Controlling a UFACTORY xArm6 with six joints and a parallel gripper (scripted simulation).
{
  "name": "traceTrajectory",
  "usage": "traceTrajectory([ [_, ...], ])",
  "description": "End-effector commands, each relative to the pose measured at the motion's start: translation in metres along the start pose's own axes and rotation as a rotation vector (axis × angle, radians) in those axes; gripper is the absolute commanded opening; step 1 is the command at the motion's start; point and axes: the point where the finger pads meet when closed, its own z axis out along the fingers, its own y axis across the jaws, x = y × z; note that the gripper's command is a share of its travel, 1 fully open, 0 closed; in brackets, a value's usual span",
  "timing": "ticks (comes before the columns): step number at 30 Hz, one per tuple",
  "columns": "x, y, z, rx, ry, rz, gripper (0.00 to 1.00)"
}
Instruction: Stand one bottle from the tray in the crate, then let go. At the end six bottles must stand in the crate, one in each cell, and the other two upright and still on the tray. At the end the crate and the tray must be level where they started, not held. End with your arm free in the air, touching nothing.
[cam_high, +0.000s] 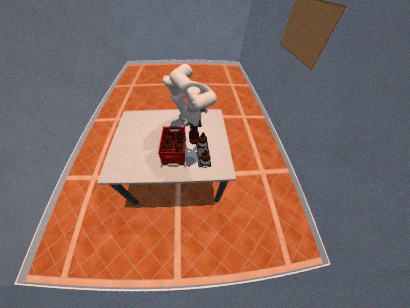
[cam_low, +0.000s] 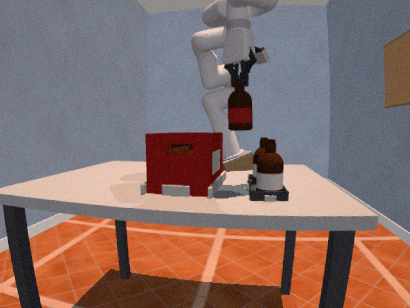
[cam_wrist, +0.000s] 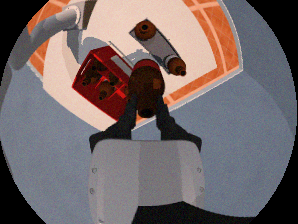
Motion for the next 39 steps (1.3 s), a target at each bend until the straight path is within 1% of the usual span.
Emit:
traceTrajectory([
  [1, -0.01, -0.007, -0.001, -0.003, -0.001, 0.0, 0.0],
  [39, -0.075, -0.052, -0.001, -0.003, -0.001, 0.0, 0.0],
])
